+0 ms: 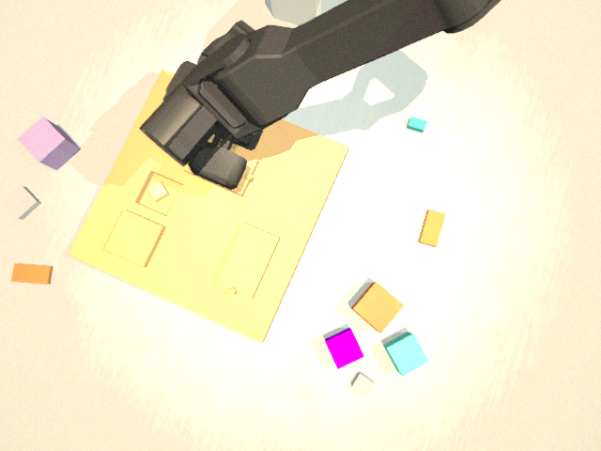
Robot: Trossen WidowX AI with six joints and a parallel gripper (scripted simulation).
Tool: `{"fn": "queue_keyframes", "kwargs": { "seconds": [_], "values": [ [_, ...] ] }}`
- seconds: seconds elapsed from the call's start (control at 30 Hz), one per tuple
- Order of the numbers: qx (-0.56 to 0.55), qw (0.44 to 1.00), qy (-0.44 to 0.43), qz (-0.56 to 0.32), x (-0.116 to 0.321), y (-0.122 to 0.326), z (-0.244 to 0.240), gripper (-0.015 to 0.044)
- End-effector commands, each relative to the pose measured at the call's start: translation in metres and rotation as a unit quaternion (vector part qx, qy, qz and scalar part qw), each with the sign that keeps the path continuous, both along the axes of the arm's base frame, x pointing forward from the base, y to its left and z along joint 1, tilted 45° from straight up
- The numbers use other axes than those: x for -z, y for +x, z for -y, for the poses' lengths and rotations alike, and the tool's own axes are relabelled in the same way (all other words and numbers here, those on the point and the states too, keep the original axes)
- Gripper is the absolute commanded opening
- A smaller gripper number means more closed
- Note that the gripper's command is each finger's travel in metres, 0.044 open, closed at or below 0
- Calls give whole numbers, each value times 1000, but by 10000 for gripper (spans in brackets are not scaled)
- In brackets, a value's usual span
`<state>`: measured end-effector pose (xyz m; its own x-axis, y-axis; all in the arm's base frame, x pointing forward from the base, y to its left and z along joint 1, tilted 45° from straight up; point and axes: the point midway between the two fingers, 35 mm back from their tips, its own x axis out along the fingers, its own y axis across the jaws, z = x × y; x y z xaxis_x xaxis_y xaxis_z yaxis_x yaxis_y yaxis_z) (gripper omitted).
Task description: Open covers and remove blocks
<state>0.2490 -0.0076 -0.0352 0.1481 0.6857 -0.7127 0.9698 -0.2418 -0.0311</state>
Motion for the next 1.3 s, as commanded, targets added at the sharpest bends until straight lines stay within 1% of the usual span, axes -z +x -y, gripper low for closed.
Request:
{"fn": "queue_keyframes", "kwargs": {
  "seconds": [0.0, 1.27],
  "values": [
    [0, 1000, 4, -5, 4, -2, -6, 0],
    [1, 1000, 0, -5, 26, -5, 18, 0]
  ]
}}
